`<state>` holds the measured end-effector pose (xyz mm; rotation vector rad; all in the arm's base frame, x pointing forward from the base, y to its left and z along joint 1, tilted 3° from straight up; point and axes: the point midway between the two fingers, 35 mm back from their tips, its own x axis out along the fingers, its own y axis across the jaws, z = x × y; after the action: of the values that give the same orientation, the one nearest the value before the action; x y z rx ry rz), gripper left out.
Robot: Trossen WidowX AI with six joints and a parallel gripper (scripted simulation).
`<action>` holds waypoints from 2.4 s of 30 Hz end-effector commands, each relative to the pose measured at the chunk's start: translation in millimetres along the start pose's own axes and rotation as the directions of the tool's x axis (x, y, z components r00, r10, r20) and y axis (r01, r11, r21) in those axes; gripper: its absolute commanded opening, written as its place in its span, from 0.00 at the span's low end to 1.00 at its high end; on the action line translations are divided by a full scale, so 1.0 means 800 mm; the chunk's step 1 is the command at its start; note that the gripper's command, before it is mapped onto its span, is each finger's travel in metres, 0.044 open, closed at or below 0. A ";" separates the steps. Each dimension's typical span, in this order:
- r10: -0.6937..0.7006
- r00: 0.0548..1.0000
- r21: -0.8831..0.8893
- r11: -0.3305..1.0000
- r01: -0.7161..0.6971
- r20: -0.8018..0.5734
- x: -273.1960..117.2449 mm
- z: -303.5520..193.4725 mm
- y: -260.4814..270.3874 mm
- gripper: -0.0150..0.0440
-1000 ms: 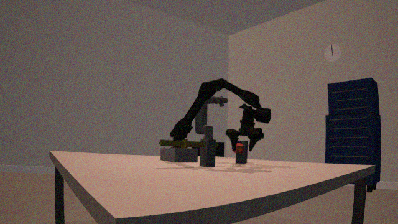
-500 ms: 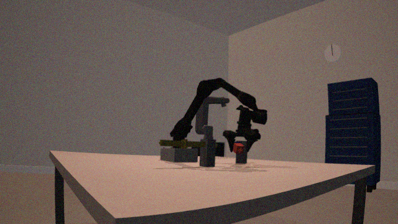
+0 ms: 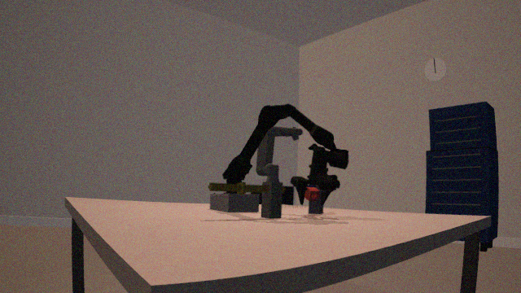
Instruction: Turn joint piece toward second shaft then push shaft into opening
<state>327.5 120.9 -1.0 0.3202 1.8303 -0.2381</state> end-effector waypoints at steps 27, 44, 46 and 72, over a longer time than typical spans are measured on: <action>-0.001 1.000 0.006 1.000 0.001 -0.010 0.006 -0.002 -0.001 0.56; -0.001 1.000 0.006 1.000 0.001 -0.010 0.006 -0.002 -0.001 0.56; -0.001 1.000 0.006 1.000 0.001 -0.010 0.006 -0.002 -0.001 0.56; -0.001 1.000 0.006 1.000 0.001 -0.010 0.006 -0.002 -0.001 0.56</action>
<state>325.3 120.7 -4.3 0.3204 1.8362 -0.2402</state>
